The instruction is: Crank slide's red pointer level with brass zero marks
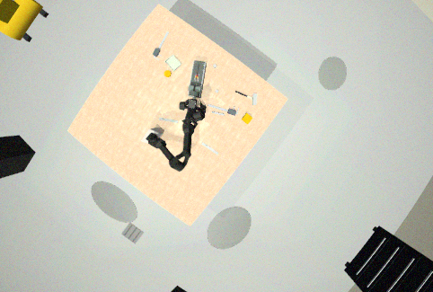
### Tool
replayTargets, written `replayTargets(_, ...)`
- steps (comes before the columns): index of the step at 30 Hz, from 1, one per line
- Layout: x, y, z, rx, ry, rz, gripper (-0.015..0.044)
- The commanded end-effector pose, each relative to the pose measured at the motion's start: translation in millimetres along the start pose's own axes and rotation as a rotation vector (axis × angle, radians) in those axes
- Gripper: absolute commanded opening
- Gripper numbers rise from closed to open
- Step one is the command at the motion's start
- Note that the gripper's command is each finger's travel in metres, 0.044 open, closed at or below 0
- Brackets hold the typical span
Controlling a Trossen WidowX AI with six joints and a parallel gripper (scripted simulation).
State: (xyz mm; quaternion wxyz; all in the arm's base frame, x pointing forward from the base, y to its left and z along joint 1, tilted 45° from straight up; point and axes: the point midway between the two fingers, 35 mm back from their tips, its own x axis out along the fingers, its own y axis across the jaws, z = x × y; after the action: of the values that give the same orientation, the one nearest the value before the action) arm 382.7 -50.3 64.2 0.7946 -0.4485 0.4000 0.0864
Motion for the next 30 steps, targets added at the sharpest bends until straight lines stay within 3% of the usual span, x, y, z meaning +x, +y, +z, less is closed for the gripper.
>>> replayTargets(1, 6, 2, -5, -0.007, -0.003, 0.006, 0.044)
replayTargets(20, 25, 3, -26, -0.008, -0.003, 0.005, 0.044)
replayTargets(30, 25, 3, -26, -0.008, -0.003, 0.005, 0.0177)
